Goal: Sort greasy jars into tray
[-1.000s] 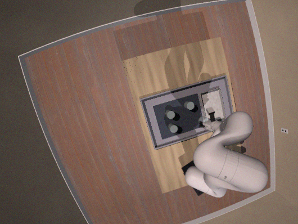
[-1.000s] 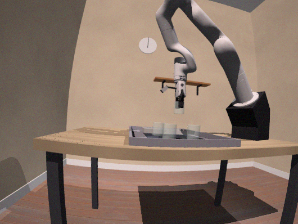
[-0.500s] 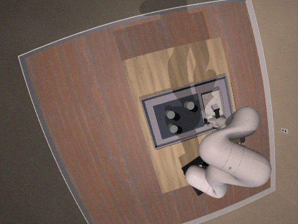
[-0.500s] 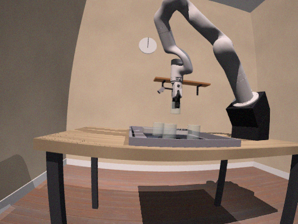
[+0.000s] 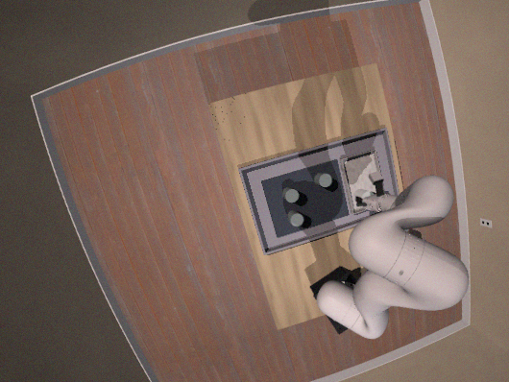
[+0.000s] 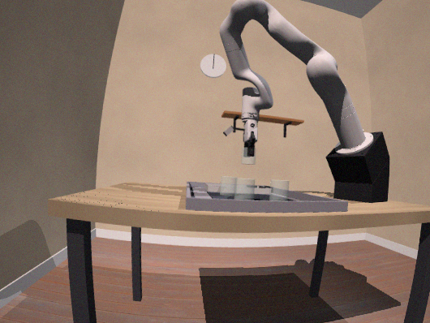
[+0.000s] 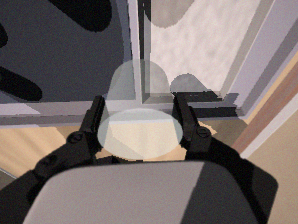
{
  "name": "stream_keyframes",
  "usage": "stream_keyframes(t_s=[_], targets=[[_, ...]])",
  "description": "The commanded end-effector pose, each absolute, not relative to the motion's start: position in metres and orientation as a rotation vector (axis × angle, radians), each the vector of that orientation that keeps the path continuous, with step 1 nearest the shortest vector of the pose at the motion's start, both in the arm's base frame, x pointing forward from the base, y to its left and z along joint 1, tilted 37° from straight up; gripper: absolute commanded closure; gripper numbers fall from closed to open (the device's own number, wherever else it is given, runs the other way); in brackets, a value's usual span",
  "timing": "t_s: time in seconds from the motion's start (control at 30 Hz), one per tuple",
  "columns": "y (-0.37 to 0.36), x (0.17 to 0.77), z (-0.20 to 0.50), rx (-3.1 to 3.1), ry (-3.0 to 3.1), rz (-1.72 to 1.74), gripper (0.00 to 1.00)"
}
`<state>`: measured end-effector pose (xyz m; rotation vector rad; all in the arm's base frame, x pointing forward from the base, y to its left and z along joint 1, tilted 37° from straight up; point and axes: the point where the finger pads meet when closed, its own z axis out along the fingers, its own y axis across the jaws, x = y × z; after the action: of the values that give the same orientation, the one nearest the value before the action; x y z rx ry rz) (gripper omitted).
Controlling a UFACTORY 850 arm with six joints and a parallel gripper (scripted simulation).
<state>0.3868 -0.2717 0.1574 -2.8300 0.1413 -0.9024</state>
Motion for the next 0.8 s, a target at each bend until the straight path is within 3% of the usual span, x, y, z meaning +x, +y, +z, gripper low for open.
stream_keyframes(t_s=[0.0, 0.77], targets=[[-0.284, 0.389, 0.157, -2.83, 0.141, -0.903, 1.0], [-0.346, 0.401, 0.156, -2.83, 0.141, -0.903, 1.0]])
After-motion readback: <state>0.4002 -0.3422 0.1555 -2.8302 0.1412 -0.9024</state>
